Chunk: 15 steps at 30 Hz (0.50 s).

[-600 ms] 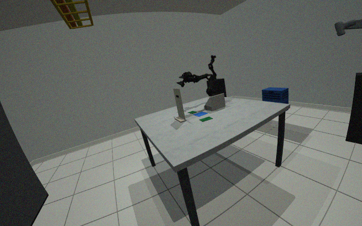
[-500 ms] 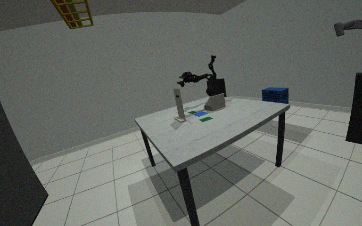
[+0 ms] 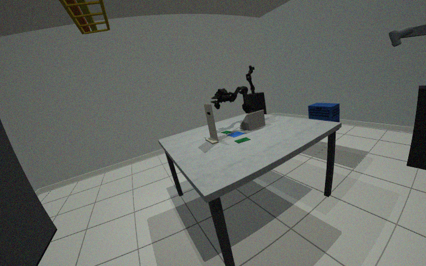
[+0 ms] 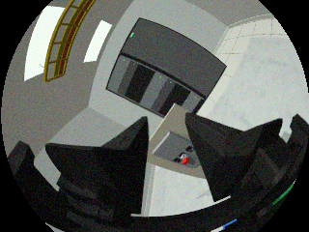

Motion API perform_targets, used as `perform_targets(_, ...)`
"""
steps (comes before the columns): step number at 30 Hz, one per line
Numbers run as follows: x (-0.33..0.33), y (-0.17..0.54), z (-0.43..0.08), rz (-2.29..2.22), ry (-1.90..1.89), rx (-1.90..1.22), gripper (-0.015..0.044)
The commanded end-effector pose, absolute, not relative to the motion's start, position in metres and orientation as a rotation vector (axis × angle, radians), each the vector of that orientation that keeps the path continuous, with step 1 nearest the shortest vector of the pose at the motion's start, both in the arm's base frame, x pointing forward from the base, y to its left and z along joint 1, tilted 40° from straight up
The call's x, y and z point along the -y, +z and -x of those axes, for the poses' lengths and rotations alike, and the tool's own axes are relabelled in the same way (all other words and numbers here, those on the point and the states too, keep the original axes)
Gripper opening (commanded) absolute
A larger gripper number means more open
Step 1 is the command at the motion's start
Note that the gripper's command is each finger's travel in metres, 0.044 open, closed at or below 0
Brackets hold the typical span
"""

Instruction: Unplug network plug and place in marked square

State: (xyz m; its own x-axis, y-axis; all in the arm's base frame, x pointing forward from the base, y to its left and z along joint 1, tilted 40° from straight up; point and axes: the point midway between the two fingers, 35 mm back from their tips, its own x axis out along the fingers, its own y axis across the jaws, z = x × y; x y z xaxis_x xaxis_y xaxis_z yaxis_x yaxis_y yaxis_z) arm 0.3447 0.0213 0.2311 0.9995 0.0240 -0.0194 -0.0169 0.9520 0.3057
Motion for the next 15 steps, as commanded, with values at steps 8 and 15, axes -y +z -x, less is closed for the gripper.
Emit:
perform_targets(8,-0.034,0.160,-0.337,-0.557,0.003,-0.080,0.0156)
perform_targets(15,-0.040,0.125,-0.321,-0.703,-0.012,-0.111,0.0156)
